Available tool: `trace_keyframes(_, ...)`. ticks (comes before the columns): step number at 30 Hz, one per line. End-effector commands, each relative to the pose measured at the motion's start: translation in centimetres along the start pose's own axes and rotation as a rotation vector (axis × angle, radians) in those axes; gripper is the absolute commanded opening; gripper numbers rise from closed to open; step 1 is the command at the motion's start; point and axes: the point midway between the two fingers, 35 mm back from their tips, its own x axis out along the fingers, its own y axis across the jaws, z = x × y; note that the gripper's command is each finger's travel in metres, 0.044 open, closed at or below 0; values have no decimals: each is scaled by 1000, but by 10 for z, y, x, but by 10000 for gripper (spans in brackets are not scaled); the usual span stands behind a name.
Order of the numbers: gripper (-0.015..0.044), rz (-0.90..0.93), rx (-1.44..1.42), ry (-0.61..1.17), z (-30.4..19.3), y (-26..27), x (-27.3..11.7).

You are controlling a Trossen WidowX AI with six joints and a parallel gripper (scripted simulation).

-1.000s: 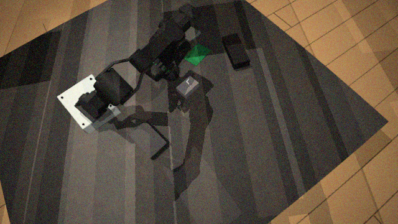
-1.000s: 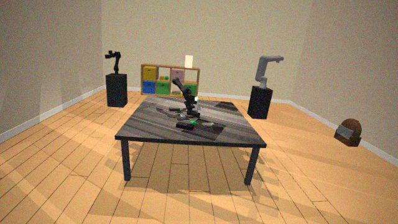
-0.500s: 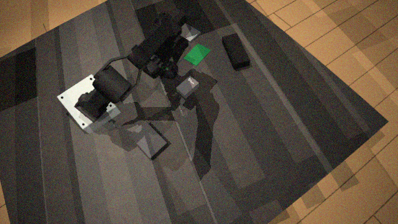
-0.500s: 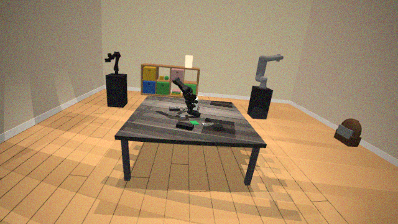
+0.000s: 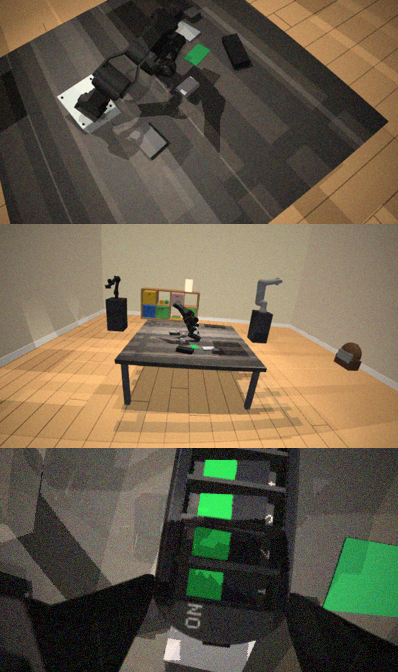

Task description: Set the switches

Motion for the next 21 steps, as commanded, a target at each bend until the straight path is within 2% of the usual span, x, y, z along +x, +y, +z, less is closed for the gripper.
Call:
trace_keyframes(1,336,-5,-3,7,4,-1,-4)
trace_keyframes(21,336,-5,-3,45,17,-1,-14)
